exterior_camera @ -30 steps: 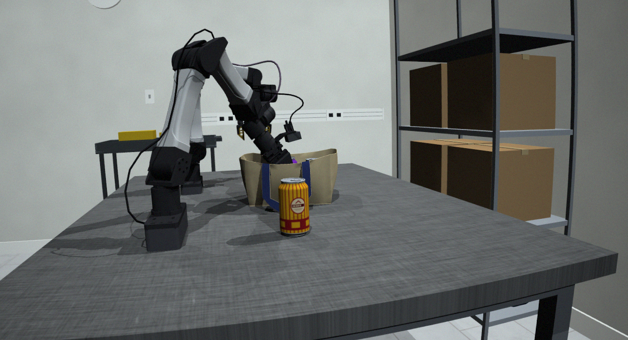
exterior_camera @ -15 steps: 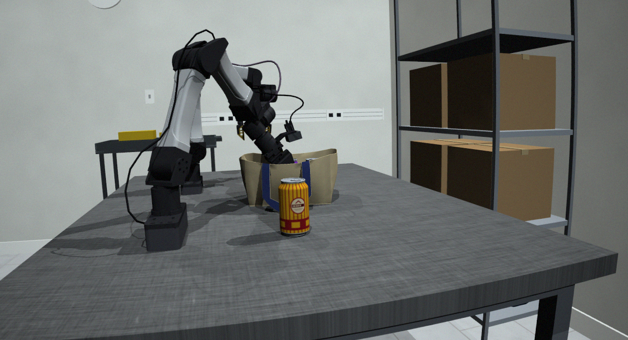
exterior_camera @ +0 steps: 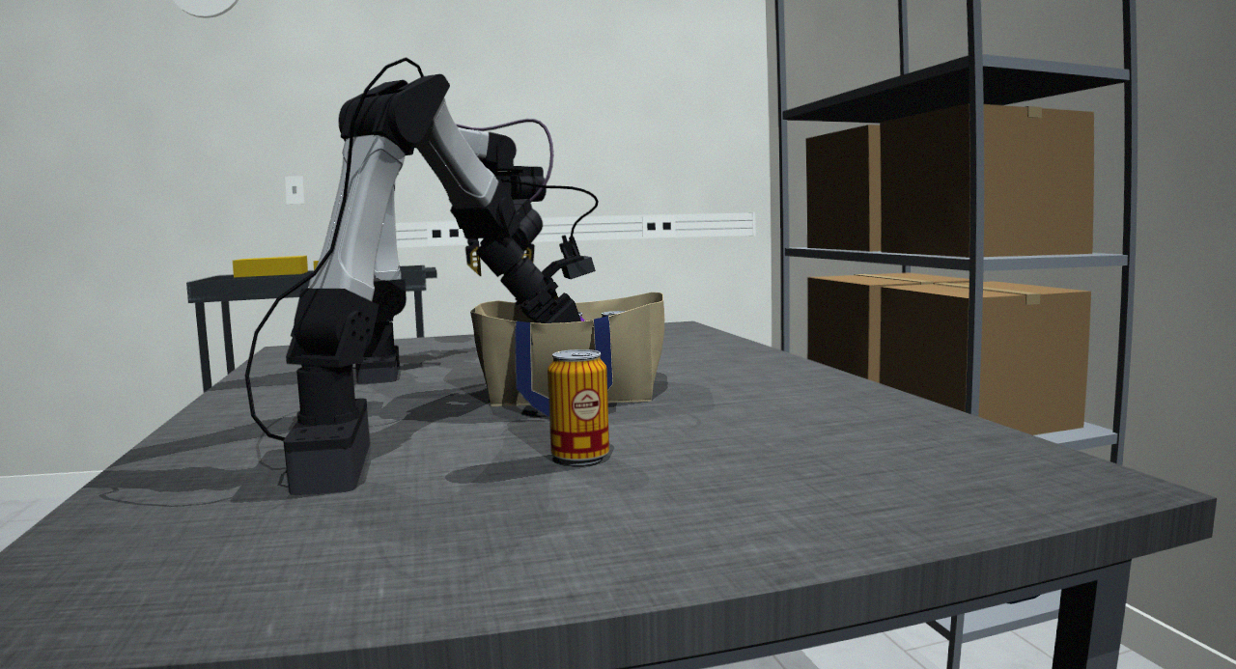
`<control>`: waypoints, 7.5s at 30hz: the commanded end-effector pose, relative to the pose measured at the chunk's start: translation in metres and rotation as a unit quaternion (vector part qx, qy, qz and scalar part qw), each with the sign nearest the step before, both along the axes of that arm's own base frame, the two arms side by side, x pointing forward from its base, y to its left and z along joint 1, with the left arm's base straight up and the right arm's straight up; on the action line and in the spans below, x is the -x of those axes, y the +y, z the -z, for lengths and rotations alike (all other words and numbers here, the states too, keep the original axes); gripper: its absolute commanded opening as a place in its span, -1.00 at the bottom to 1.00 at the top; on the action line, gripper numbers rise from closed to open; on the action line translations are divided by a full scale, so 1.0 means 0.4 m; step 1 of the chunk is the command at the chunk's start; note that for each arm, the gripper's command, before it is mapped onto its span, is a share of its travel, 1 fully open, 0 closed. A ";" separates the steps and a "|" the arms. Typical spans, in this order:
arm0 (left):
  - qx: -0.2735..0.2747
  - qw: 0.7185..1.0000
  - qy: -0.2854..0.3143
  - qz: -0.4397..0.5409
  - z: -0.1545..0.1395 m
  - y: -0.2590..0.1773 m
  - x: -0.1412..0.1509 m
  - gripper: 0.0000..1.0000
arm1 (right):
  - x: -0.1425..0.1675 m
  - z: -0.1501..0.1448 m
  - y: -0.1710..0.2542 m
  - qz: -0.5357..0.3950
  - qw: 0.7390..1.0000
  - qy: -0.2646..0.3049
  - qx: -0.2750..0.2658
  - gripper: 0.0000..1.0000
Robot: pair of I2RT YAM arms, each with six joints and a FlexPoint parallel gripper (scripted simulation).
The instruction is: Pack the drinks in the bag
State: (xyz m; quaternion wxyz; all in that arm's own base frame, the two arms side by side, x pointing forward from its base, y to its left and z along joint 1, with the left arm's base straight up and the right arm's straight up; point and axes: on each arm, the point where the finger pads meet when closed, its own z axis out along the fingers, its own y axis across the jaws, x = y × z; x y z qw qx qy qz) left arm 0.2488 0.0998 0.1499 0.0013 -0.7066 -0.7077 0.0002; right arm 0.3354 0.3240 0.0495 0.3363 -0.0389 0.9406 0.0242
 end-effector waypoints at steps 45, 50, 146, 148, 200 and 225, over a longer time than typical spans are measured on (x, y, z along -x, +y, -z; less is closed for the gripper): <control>-0.006 1.000 -0.008 0.000 -0.006 0.001 -0.014 0.73 | -0.003 -0.300 -0.004 0.004 1.000 -0.017 -0.016 0.73; -0.006 1.000 -0.008 0.000 -0.006 0.001 -0.014 0.73 | 0.000 -0.338 -0.006 0.005 1.000 -0.017 -0.017 0.73; 0.000 1.000 -0.016 0.001 -0.011 -0.006 -0.009 0.73 | 0.083 -0.195 -0.884 -0.036 0.996 0.081 0.023 0.68; 0.000 1.000 -0.016 0.001 -0.011 -0.006 -0.009 0.73 | 0.093 -0.190 -0.900 -0.031 0.996 0.080 0.022 0.68; 0.000 1.000 -0.016 0.001 -0.011 -0.006 -0.009 0.73 | 0.102 -0.028 -0.930 0.004 0.995 0.098 0.027 0.68; 0.000 1.000 -0.016 0.001 -0.011 -0.006 -0.009 0.73 | 0.076 -0.023 -0.932 0.002 0.996 0.077 0.034 0.48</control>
